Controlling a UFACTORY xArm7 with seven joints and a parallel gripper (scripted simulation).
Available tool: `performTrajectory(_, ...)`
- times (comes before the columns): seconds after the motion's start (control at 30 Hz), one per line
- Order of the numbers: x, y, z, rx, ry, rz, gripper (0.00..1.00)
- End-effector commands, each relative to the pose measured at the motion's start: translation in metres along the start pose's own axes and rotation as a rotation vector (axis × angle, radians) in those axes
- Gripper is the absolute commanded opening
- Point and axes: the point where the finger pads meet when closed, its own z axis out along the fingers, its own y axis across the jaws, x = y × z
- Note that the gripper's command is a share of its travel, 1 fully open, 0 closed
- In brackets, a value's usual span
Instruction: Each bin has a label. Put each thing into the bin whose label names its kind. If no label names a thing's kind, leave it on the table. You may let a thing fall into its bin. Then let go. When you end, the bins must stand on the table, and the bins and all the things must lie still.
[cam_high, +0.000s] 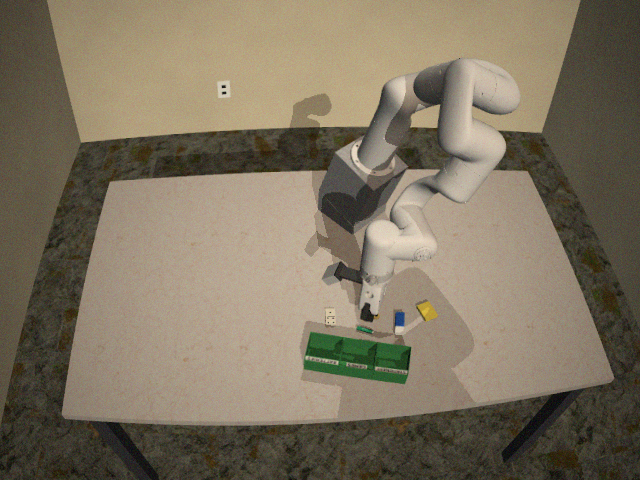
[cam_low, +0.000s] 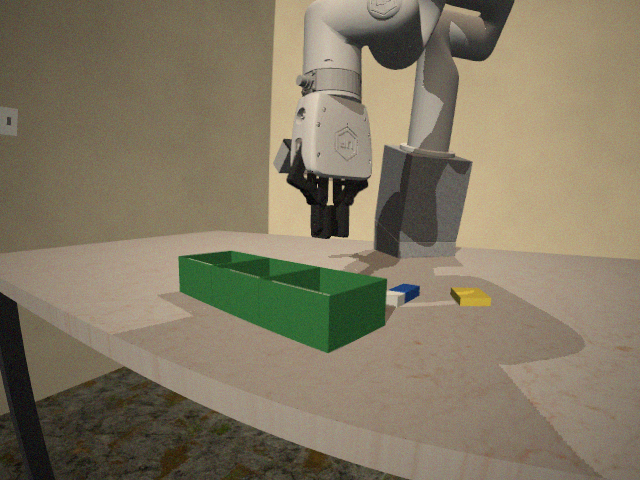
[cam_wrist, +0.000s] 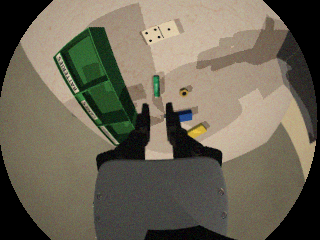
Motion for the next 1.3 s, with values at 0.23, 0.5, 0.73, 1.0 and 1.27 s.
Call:
performTrajectory(0.23, 0.000, -0.001, -0.001, 0.002, 0.000, 0.001, 0.23)
performTrajectory(0.5, 0.000, -0.001, -0.001, 0.002, 0.000, 0.001, 0.23)
performTrajectory(0.73, 0.000, -0.001, 0.015, 0.002, 0.000, 0.001, 0.23)
performTrajectory(1.0, 0.000, -0.002, 0.039, 0.002, 0.000, 0.001, 0.23)
performTrajectory(1.27, 0.000, -0.002, 0.057, 0.002, 0.000, 0.001, 0.23)
